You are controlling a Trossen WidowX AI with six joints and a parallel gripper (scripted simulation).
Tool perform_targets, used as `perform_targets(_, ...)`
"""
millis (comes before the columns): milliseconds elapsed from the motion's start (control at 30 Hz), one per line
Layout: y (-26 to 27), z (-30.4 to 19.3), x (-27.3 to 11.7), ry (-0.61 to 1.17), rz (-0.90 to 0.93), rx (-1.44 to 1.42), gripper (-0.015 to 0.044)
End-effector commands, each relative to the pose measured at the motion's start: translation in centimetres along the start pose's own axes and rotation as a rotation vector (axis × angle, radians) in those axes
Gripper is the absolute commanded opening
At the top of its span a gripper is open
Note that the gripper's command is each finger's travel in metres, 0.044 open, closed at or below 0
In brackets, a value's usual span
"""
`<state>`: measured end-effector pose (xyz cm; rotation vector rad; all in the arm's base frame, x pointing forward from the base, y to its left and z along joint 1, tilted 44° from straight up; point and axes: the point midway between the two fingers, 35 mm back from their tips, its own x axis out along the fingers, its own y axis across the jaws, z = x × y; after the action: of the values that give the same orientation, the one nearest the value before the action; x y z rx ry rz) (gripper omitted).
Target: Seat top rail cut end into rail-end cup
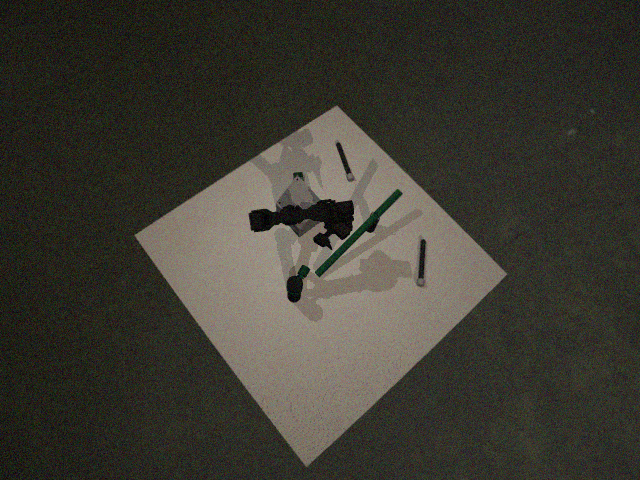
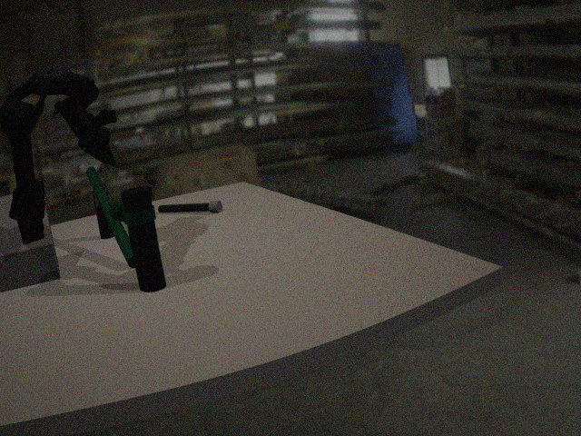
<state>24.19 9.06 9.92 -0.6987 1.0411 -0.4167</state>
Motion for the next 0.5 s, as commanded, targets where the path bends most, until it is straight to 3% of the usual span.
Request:
perform_targets(0, -1.2, 0.0, 0.1, 0.017, 0.01, -0.071, 0.044)
perform_targets(467, -10.2, -1.4, 0.8, 0.013, 0.145, -0.936, 0.044)
